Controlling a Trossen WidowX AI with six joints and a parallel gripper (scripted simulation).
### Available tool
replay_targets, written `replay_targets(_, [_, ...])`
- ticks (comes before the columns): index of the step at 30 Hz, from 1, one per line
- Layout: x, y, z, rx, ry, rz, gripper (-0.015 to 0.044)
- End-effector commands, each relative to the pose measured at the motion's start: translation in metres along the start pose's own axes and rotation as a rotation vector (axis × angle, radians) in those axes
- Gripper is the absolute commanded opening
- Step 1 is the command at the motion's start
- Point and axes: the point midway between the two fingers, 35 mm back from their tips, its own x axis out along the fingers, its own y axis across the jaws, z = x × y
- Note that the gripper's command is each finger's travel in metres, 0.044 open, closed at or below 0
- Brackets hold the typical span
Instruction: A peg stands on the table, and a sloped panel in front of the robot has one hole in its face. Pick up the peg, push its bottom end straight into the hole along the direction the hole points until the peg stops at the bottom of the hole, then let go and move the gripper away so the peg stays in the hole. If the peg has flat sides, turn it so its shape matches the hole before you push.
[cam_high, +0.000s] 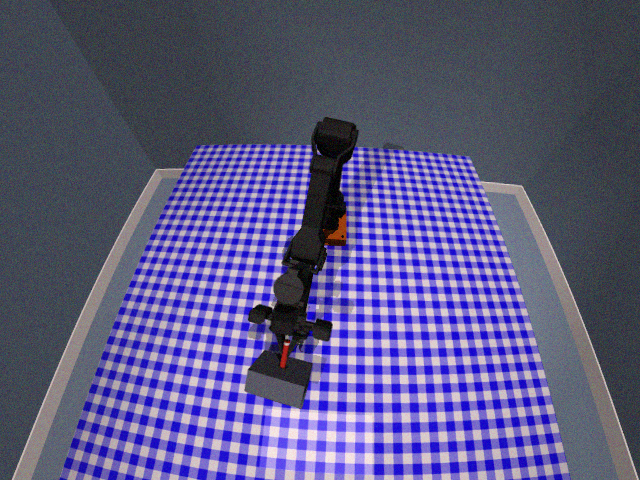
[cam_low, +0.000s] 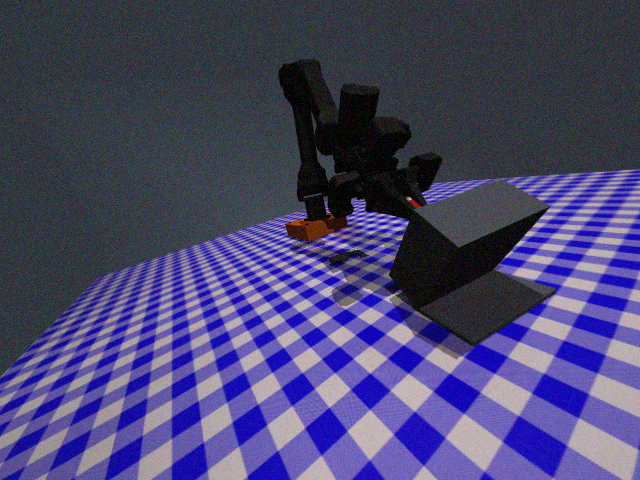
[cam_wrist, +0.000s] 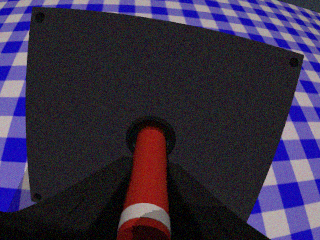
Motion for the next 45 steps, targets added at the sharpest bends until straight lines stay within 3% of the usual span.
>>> replay_targets(1, [0.0019,-0.0001,0.0033,0.000,-0.009,-0.001,0.0000])
replay_targets(36, [0.0112,0.0002,0.0019,-0.001,-0.001,0.002,0.0000])
replay_targets(45, [0.0112,0.0002,0.0019,-0.001,-0.001,0.002,0.0236])
